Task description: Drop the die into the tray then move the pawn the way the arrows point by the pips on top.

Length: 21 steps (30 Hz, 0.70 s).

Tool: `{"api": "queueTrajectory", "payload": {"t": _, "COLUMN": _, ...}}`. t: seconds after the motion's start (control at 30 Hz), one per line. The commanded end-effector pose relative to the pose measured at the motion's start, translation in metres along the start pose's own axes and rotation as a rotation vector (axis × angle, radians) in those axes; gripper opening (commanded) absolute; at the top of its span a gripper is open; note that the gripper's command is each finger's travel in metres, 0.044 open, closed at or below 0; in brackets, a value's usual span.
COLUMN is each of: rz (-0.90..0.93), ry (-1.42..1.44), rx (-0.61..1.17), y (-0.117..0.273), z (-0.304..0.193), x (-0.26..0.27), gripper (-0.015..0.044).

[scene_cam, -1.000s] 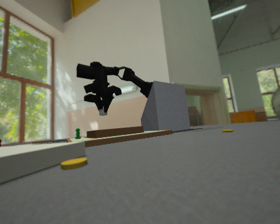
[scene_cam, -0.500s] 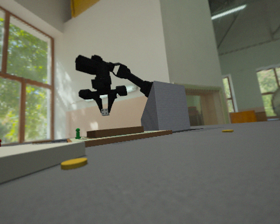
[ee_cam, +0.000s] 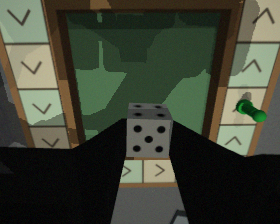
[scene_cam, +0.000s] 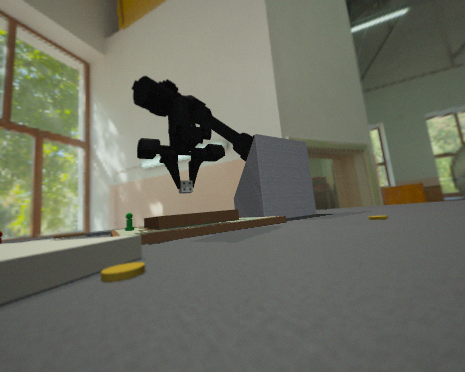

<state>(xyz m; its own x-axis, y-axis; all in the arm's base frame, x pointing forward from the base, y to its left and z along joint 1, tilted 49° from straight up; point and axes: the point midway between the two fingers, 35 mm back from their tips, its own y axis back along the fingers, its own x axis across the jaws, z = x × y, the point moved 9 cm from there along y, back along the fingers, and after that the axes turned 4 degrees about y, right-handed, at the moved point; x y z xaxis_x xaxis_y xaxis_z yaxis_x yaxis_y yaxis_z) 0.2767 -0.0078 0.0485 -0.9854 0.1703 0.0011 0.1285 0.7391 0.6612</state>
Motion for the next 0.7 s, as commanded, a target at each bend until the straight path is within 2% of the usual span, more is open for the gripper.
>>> {"api": "queueTrajectory", "payload": {"t": 0.0, "rz": -0.003, "ry": 0.044, "rx": 0.000, "y": 0.000, "z": 0.005, "x": 0.001, "gripper": 0.0000}}
{"api": "queueTrajectory", "payload": {"t": 0.13, "rz": 0.019, "ry": 0.046, "rx": -0.046, "y": -0.003, "z": 0.001, "x": 0.001, "gripper": 0.0000}}
{"api": "queueTrajectory", "payload": {"t": 0.4, "rz": 0.089, "ry": 0.053, "rx": -0.305, "y": -0.016, "z": -0.019, "x": 0.002, "gripper": 0.0000}}
{"api": "queueTrajectory", "payload": {"t": 0.67, "rz": 0.079, "ry": 0.054, "rx": -0.566, "y": -0.029, "z": -0.038, "x": 0.005, "gripper": 0.0000}}
